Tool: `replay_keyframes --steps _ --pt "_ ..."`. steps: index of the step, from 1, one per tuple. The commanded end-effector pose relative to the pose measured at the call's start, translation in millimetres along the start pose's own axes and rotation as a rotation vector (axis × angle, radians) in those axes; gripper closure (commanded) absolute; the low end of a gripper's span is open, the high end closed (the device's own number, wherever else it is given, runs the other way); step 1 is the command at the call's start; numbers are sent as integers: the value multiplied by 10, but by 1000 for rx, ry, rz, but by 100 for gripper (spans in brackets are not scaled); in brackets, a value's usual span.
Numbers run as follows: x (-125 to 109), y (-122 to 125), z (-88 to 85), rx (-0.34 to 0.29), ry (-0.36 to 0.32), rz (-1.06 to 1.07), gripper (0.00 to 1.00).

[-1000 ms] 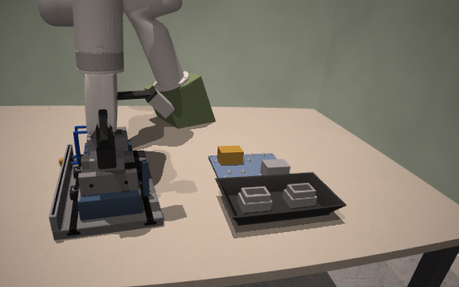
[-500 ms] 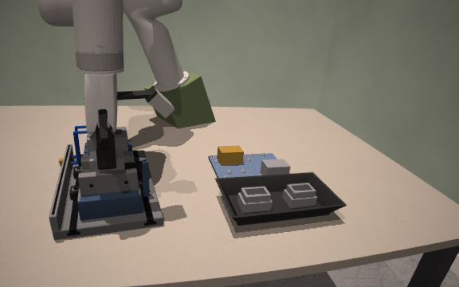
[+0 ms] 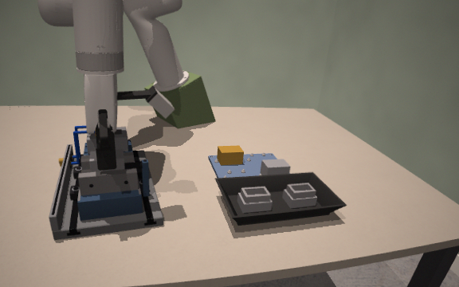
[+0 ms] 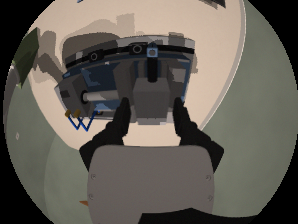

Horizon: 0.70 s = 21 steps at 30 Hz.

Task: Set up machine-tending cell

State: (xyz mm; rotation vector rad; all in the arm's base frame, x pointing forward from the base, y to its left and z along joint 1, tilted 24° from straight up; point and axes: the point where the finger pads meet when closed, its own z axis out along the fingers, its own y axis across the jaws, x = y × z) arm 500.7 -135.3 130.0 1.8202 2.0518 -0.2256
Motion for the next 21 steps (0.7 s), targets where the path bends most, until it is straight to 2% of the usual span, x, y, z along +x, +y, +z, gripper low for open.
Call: replay_keyframes --steps 1,21 --pt "-6 14 -14 -4 -1 1 31" --pt "-6 14 -37 -4 -1 1 31"
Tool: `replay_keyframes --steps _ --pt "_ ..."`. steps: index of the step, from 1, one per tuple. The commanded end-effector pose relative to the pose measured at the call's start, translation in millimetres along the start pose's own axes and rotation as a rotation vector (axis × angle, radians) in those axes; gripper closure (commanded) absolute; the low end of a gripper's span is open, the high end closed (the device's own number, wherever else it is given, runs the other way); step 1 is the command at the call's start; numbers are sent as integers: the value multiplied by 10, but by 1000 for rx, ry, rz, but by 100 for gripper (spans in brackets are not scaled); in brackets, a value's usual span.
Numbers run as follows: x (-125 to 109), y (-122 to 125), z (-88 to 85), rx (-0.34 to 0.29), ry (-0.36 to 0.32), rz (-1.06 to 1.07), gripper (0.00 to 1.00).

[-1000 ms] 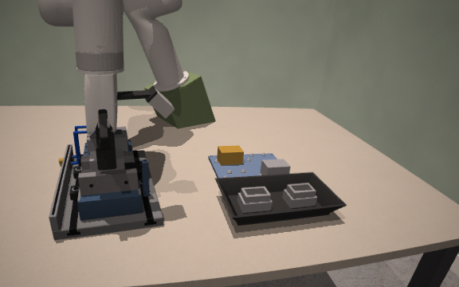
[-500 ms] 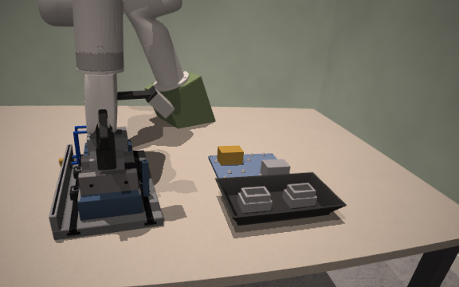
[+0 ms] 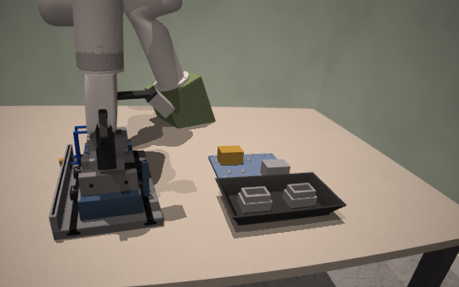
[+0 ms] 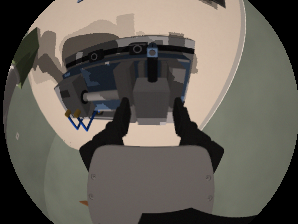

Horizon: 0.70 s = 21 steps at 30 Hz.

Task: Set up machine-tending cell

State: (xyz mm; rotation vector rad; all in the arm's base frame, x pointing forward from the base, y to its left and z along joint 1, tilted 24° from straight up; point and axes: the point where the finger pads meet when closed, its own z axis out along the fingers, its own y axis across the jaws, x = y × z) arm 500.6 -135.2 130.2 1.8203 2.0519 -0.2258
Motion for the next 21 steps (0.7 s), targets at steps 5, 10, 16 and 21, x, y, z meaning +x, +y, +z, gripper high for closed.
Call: replay_keyframes --steps 5,10,16,21 --pt "-6 14 -107 -4 -1 1 31" --pt "-6 14 -177 -4 -1 1 31" --pt "-6 13 -362 -4 -1 1 31" --pt "-6 13 -523 -4 -1 1 31"
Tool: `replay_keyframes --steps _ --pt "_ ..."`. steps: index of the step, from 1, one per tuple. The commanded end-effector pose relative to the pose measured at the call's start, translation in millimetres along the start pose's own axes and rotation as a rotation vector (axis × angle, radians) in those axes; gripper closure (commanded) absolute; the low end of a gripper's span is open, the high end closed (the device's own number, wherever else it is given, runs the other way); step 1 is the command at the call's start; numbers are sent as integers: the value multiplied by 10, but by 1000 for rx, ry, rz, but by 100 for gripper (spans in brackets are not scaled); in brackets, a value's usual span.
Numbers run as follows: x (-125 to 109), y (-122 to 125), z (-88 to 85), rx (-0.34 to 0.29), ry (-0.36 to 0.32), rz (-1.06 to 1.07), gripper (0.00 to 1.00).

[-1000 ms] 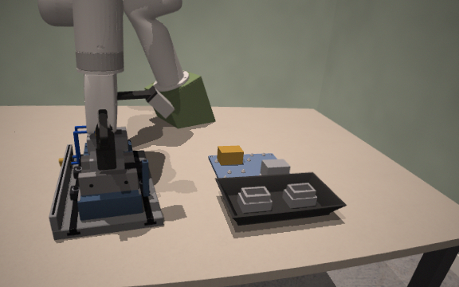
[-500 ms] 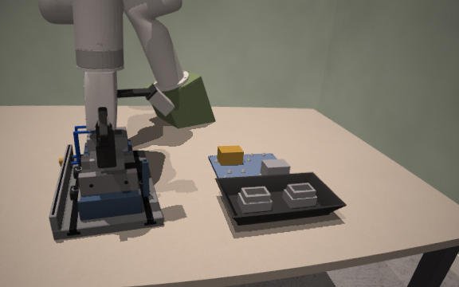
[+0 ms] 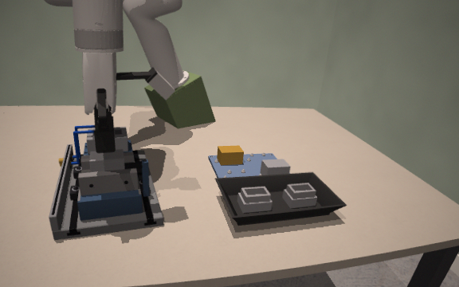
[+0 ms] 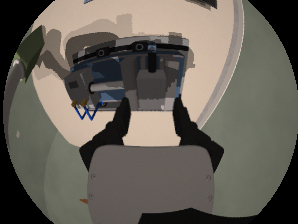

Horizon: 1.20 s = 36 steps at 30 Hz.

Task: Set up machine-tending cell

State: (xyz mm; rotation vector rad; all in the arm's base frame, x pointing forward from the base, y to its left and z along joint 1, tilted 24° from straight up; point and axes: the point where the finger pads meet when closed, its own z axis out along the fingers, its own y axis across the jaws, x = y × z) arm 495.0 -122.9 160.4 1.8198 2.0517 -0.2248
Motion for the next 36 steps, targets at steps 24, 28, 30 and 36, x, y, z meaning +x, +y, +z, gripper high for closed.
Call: replay_keyframes --steps 24,28,30,36 --pt "-6 8 -461 -3 -1 1 100" --pt "-6 8 -461 -3 -1 1 100" --pt "-6 8 -461 -3 -1 1 100" --pt "-6 8 -461 -3 -1 1 100"
